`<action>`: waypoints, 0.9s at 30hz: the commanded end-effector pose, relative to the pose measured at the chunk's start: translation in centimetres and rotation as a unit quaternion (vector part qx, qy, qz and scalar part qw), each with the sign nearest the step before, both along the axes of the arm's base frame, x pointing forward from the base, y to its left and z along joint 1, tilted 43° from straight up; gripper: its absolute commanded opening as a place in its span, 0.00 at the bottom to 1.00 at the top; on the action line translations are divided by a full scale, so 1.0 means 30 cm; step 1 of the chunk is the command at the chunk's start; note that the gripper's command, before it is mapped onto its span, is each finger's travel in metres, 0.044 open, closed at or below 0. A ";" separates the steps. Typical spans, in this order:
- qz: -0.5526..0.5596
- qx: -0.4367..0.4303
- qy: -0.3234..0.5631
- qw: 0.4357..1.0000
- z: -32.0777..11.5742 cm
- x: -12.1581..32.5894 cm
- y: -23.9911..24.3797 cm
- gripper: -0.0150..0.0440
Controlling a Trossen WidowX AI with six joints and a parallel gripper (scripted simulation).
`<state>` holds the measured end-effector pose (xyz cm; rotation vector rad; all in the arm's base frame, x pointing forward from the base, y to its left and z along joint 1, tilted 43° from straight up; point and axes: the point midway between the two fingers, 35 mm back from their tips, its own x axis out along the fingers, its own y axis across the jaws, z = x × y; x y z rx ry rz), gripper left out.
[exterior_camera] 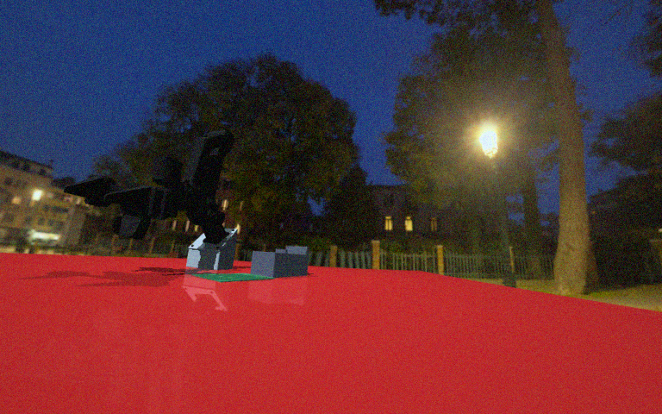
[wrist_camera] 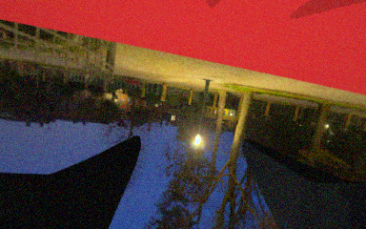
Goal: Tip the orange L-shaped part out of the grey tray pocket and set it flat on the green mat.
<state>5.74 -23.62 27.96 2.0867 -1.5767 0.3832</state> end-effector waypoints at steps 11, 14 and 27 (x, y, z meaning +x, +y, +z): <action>0.087 0.126 0.172 0.973 -0.147 0.355 -0.105 0.56; 0.121 0.161 0.266 0.942 -0.234 0.502 -0.089 0.56; 0.274 0.105 0.661 0.690 -0.583 0.918 0.317 0.56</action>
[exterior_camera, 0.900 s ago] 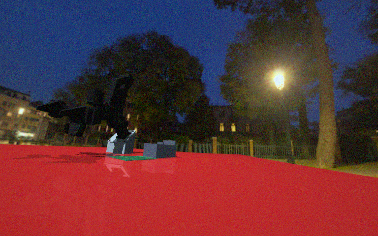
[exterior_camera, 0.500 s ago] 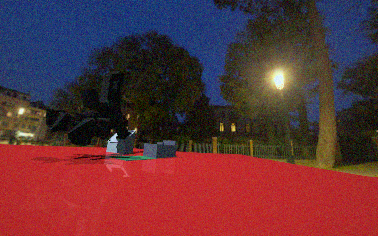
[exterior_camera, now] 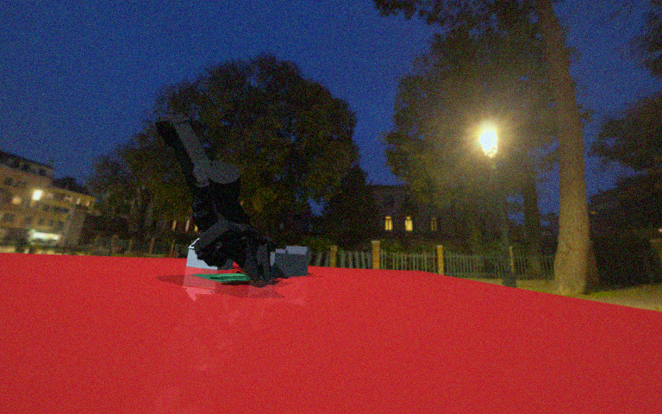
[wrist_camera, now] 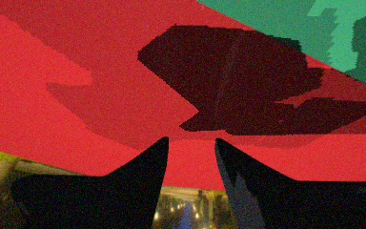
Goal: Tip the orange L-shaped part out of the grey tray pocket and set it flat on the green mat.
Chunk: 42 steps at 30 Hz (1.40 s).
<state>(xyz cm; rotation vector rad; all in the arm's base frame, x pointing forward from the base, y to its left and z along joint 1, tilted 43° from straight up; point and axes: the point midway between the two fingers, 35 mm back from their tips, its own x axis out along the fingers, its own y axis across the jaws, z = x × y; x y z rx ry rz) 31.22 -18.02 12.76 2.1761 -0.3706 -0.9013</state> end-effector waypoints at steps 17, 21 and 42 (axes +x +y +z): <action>0.537 -0.315 0.580 0.526 -0.342 -0.031 0.841 0.56; 0.592 -0.390 0.634 0.309 -0.334 -0.117 0.962 0.56; 0.605 -0.428 0.651 0.165 -0.429 -0.144 0.936 0.56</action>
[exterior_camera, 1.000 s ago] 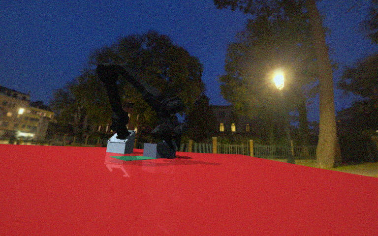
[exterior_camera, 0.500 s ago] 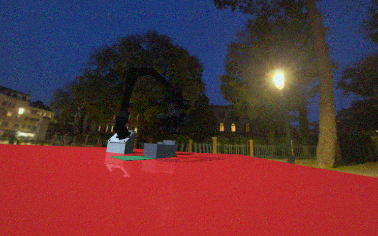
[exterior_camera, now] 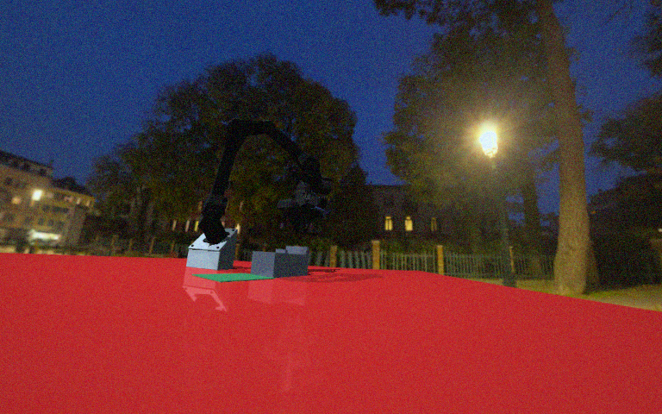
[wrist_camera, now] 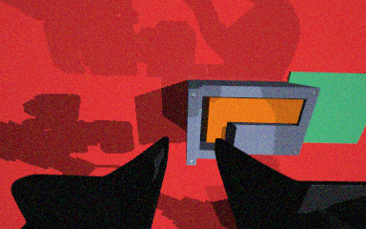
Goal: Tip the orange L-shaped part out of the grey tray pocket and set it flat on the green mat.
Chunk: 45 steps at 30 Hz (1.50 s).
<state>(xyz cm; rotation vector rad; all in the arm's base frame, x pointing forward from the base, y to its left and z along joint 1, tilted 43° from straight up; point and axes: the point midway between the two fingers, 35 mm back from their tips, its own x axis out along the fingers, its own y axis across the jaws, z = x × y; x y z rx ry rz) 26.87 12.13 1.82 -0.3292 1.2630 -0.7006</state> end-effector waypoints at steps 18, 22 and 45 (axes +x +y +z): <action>-0.002 -0.011 0.009 1.000 -0.149 0.008 -0.151 0.56; -0.002 -0.011 0.009 1.000 -0.166 0.011 -0.165 0.56; -0.002 -0.012 0.009 1.000 -0.223 0.019 -0.220 0.56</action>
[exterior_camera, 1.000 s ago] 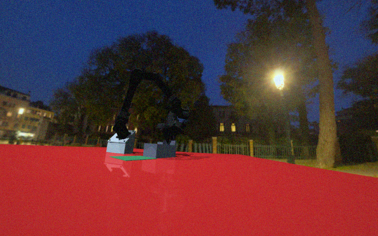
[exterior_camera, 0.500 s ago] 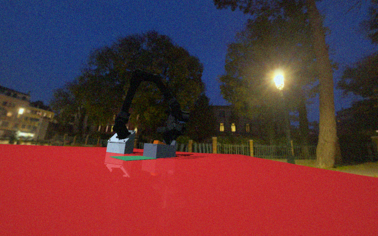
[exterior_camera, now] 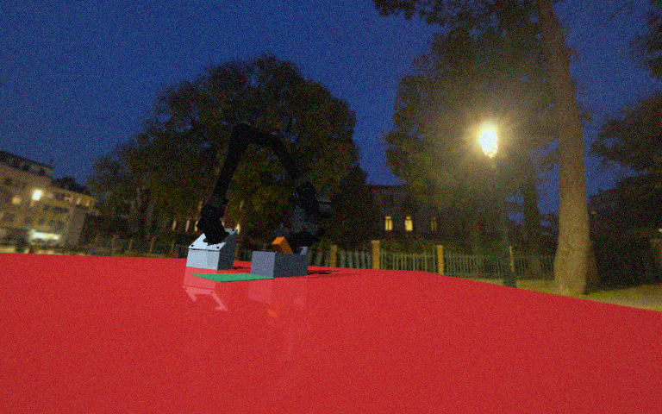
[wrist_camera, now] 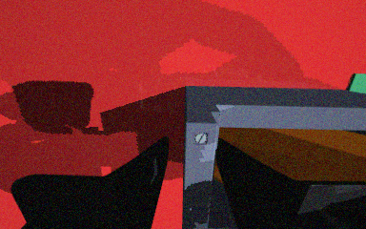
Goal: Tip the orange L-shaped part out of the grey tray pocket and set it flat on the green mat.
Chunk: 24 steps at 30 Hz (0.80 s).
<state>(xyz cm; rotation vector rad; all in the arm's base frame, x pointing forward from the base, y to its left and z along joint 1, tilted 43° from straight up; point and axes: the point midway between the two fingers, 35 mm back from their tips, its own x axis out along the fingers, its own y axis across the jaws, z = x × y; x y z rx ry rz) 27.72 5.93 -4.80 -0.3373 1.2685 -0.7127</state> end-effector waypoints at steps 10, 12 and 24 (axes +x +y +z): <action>0.001 -0.006 0.005 1.000 -0.003 -0.009 -0.013 0.56; 0.001 -0.006 0.005 1.000 -0.003 -0.009 -0.013 0.56; 0.001 -0.004 0.004 1.000 0.004 -0.002 0.031 0.56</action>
